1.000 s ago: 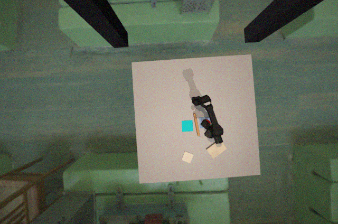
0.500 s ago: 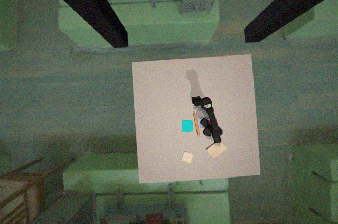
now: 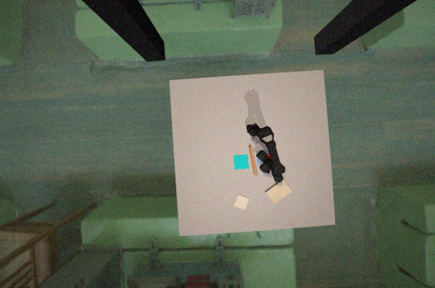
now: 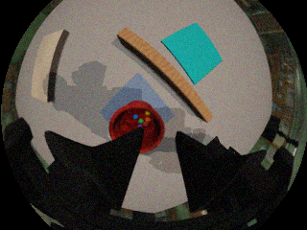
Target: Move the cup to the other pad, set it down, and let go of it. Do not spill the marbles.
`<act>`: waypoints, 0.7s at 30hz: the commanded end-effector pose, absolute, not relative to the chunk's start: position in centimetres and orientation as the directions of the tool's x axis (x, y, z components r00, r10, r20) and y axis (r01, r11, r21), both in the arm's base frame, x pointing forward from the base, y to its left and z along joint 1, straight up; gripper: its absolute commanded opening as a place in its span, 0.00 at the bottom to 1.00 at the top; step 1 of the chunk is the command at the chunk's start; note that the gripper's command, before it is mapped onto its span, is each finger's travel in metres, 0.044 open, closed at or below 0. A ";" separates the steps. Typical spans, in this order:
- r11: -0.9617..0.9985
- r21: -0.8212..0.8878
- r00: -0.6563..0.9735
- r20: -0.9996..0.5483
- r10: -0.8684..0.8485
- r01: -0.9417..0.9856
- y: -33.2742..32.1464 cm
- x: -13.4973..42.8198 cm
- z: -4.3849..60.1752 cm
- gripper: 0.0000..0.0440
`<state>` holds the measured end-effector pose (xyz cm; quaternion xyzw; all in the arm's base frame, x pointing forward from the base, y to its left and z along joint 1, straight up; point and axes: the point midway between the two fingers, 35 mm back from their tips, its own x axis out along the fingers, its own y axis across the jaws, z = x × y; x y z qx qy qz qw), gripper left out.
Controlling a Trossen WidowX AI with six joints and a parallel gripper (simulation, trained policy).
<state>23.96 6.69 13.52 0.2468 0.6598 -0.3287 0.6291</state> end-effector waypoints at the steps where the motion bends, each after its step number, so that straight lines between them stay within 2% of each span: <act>1: 0.658 -0.144 -0.103 -0.990 -0.101 0.739 6.6 23.8 12.5 0.40; 19: 0.709 -0.189 -0.145 -0.982 -0.123 0.679 6.6 22.8 6.8 0.39; 21: 0.721 -0.186 -0.142 -0.982 -0.123 0.667 6.7 22.7 6.3 0.29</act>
